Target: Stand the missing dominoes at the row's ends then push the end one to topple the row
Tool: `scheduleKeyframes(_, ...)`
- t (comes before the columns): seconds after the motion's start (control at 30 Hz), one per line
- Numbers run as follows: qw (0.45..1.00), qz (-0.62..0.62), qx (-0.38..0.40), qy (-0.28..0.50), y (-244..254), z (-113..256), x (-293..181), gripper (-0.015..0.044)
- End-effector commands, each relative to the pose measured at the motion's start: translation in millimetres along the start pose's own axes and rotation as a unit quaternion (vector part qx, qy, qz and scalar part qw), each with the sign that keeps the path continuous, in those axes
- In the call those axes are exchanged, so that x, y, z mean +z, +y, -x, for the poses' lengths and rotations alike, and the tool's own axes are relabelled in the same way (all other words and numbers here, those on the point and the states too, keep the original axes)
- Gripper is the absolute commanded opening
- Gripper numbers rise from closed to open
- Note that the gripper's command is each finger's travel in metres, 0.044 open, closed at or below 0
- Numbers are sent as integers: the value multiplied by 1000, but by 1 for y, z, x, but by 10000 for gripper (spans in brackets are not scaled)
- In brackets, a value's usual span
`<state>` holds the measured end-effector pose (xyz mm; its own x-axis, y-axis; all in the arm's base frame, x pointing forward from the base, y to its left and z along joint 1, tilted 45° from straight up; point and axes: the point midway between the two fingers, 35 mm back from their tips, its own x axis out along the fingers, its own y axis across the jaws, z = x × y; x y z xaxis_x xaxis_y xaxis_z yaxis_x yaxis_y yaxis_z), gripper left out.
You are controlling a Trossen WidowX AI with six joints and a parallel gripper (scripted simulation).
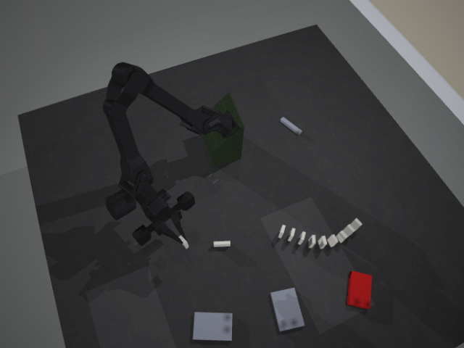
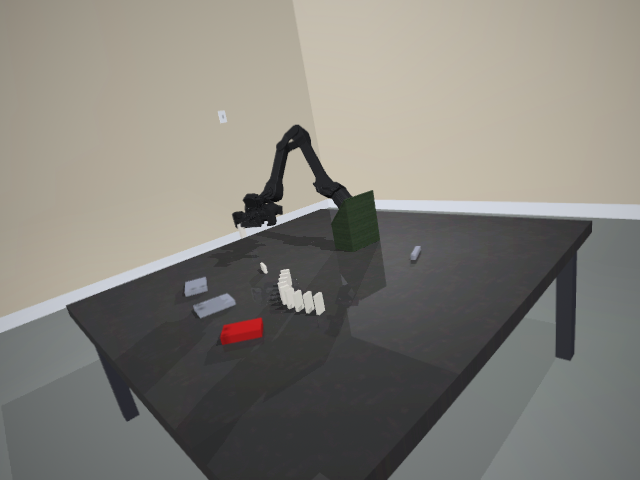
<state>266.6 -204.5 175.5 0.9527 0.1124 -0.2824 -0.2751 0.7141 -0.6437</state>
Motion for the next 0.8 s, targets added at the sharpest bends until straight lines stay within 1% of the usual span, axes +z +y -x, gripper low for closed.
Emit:
scheduleKeyframes(0.0, 1000, 15, -4, -14, 2, 4, 2, 26)
scheduleKeyframes(0.57, 1000, 15, -4, -14, 2, 4, 2, 26)
scheduleKeyframes(0.77, 1000, 11, -4, -10, -1, 2, -17, 26)
